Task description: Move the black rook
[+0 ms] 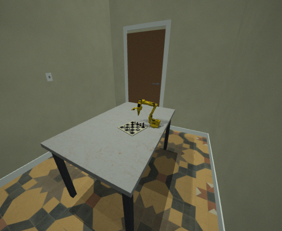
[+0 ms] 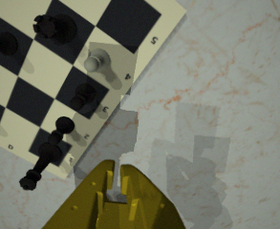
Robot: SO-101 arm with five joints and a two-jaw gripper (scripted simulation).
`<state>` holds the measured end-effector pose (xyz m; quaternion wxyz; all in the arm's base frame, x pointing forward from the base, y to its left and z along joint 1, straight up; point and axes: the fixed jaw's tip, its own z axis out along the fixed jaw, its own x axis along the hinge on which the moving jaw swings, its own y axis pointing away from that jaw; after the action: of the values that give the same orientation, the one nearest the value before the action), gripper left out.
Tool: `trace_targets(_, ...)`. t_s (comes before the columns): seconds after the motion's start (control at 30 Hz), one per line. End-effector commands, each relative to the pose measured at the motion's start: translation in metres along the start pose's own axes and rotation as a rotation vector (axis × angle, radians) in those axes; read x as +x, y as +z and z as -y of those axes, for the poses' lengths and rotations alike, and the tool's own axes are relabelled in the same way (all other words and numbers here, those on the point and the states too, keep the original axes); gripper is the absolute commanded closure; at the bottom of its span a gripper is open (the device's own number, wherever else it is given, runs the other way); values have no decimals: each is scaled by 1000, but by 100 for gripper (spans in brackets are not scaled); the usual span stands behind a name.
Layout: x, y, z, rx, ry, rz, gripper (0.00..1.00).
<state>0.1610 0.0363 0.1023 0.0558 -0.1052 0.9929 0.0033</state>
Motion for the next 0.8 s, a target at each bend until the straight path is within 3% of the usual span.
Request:
trace_targets(0.0, 2, 1, 2, -1, 0, -17, 100)
trace_targets(0.77, 5, 3, 2, -1, -1, -29, 100)
